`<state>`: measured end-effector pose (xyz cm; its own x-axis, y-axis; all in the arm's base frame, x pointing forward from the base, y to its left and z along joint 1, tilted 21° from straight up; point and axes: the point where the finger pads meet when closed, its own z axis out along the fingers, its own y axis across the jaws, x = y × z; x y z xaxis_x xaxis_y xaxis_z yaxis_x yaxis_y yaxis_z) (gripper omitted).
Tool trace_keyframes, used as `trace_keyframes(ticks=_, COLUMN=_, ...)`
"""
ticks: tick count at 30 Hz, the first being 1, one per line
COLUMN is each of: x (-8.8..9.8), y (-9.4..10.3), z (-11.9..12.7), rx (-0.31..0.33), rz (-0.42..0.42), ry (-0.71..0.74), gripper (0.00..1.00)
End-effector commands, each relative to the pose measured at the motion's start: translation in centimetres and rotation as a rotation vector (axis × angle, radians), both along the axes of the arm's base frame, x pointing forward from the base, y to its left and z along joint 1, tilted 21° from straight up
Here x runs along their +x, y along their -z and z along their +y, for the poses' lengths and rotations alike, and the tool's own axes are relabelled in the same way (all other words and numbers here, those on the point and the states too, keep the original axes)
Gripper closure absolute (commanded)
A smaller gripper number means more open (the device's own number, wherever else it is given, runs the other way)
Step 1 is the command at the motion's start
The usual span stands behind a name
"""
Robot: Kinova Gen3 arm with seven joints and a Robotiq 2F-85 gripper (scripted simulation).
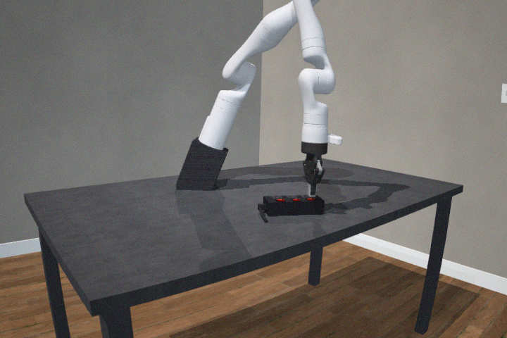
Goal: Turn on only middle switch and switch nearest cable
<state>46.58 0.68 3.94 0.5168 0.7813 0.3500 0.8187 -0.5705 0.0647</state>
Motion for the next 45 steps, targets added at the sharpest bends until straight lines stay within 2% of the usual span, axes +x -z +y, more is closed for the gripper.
trace_keyframes(ticks=1, x=-0.15, y=0.16, z=-0.03, rx=0.000, rz=0.001, ry=0.000, gripper=1.00)
trace_keyframes(ticks=45, x=0.09, y=0.67, z=0.03, rx=-0.001, rz=0.000, ry=0.001, gripper=1.00)
